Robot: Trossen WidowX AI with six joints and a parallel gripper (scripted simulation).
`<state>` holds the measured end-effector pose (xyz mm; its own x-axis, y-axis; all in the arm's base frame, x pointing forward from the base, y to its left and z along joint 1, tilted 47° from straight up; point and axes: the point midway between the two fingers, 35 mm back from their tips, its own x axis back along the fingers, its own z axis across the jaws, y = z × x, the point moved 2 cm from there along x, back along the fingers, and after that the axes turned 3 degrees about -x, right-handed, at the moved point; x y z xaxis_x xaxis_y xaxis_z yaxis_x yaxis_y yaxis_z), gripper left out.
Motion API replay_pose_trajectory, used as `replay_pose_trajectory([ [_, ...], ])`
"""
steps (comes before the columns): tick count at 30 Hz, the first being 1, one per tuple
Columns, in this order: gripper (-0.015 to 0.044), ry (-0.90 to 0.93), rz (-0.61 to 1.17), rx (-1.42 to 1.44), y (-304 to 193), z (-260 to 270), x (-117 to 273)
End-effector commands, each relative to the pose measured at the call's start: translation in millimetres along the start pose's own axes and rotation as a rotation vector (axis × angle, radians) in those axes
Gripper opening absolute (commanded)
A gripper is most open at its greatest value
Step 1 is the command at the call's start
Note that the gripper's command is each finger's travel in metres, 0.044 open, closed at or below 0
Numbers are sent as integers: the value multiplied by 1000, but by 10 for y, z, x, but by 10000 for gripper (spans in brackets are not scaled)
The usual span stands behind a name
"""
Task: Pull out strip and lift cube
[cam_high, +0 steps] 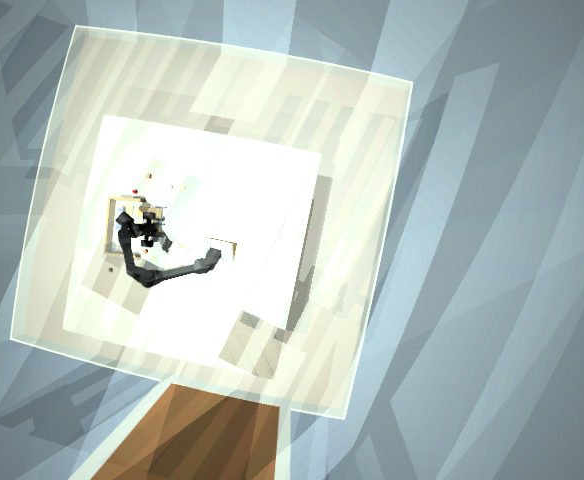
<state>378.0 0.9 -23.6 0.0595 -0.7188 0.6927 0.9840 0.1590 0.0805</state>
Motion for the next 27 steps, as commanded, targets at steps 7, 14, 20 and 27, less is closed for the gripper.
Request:
replay_pose_trajectory([
  [7, 0, 3, -2, -4, 4, -4, -19],
  [14, 0, 3, -2, -4, 5, -5, -26],
  [20, 0, 3, -2, -4, 8, -6, -32],
  [27, 0, 3, -2, -4, 12, -8, -39],
])
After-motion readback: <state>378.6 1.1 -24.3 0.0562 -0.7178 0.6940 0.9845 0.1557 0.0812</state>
